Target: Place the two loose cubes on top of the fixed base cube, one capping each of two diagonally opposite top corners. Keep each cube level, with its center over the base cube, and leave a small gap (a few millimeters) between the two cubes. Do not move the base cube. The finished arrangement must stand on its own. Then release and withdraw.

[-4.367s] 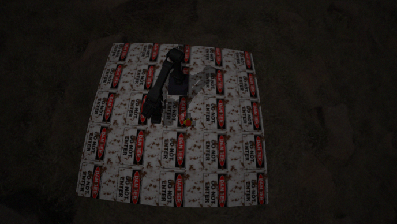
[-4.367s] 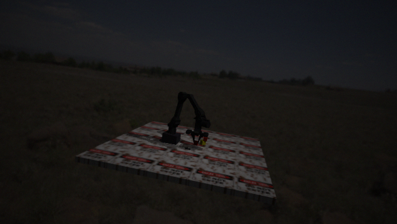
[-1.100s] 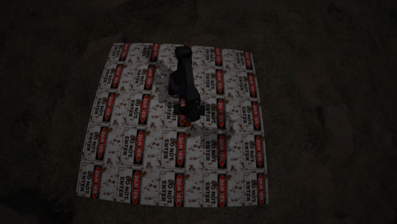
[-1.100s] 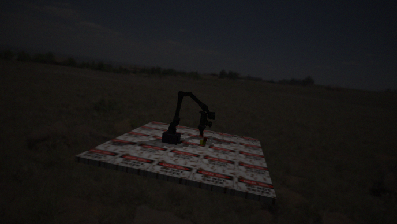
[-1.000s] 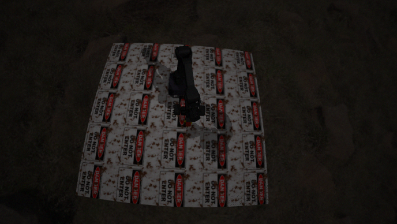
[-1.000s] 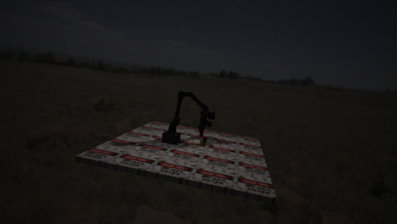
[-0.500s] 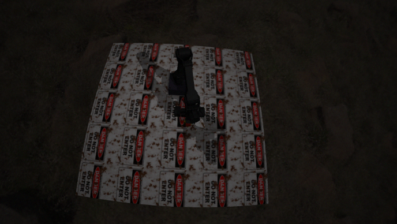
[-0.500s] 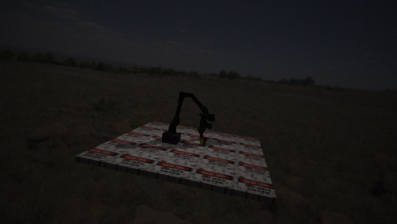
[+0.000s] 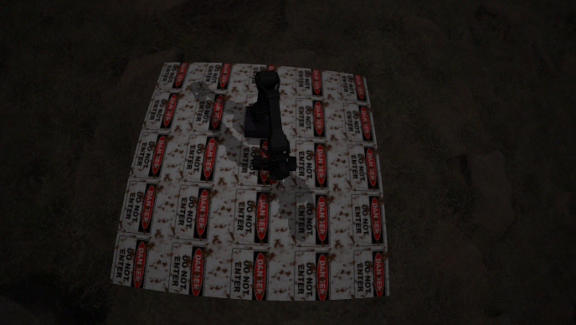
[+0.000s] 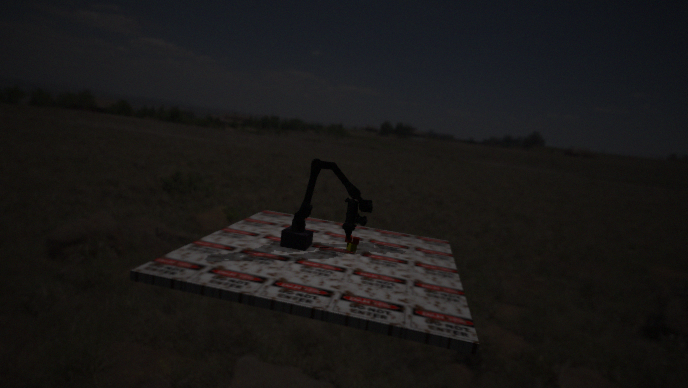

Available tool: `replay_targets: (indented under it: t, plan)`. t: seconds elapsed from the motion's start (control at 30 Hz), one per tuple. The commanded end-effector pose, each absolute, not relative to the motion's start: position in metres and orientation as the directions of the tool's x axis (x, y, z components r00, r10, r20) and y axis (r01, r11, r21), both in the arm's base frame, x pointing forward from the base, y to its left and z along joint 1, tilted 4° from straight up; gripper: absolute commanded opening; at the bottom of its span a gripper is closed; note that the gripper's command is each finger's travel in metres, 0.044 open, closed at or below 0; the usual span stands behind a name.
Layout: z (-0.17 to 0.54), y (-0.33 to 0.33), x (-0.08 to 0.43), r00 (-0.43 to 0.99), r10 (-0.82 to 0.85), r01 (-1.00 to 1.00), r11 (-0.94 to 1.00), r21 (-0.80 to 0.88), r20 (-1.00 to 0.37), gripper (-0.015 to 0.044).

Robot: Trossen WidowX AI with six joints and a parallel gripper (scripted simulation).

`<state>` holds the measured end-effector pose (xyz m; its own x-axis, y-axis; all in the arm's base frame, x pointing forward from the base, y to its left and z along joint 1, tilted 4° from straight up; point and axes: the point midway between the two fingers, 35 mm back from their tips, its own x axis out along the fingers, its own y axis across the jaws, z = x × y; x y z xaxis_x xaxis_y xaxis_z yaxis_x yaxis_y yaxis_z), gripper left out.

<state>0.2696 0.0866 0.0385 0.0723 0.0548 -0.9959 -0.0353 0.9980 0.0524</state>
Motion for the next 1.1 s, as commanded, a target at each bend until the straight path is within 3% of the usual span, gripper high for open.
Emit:
replay_targets:
  t: [0.0, 0.3, 0.43, 1.07]
  plan:
    - [0.038, 0.086, 0.270, 0.073, 0.052, -0.033, 0.998, 0.049, -0.996, 0.0105]
    - [0.038, 0.086, 0.270, 0.073, 0.052, -0.033, 0.998, 0.049, -0.996, 0.0105]
    - [0.038, 0.086, 0.270, 0.073, 0.052, -0.033, 0.998, 0.049, -0.996, 0.0205]
    - [0.063, 0.085, 0.268, 0.072, 0.055, -0.035, 0.998, 0.052, -0.996, 0.0205]
